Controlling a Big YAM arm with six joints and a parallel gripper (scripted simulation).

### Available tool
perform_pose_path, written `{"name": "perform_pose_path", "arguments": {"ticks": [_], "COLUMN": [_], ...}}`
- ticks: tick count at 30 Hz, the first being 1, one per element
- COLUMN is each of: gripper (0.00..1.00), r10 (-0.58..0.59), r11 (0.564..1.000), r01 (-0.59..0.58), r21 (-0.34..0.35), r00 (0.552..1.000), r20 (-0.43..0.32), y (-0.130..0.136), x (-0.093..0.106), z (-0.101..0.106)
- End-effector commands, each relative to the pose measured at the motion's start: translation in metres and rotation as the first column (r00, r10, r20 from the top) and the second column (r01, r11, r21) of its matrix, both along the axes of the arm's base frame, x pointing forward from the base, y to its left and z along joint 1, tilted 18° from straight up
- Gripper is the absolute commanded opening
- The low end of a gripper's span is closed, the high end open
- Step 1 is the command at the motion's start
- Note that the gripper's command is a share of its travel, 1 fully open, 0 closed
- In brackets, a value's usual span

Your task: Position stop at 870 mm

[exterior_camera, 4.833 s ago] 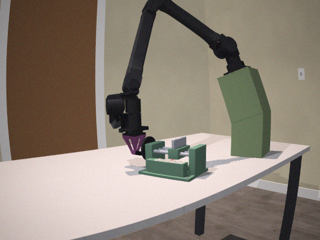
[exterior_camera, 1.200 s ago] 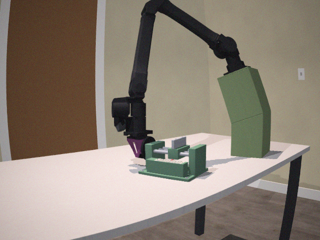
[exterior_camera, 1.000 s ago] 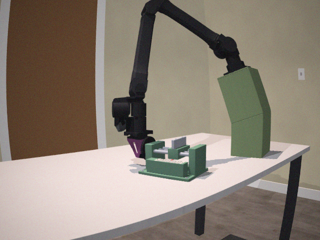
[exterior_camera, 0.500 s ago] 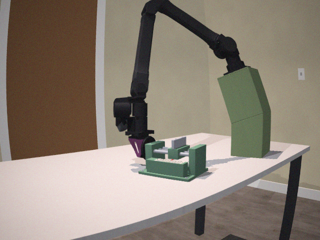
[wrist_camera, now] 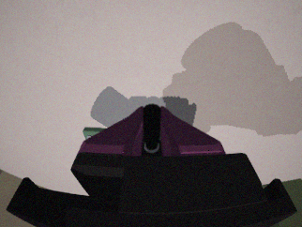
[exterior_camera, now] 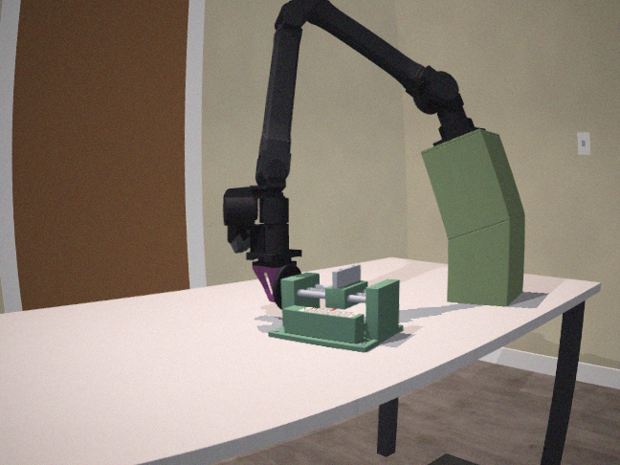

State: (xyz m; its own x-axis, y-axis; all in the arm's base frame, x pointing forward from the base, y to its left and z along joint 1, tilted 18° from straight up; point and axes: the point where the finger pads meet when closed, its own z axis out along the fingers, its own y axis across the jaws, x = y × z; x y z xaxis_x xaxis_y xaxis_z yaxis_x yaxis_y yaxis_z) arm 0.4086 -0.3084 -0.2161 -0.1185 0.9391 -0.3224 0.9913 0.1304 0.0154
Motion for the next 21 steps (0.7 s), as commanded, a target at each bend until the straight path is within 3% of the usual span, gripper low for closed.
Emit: {"name": "perform_pose_path", "arguments": {"ticks": [1,5,17,19,21], "gripper": [0.06,0.06,0.06,0.06,0.06], "r10": [-0.013,-0.014,-0.013,-0.013,-0.013], "r11": [1.000,1.000,1.000,1.000,1.000], "r01": [0.013,0.013,0.013,0.013,0.013], "r21": [0.003,-0.015,-0.011,0.000,-0.011], "r00": [0.999,1.000,1.000,0.999,1.000], "r20": [-0.039,-0.012,-0.018,-0.035,-0.018], "y": [-0.006,-0.012,-0.008,-0.004,-0.007], "x": [-0.024,-0.016,-0.026,-0.031,-0.026], "z": [-0.005,0.013,0.024,0.014,0.025]}}
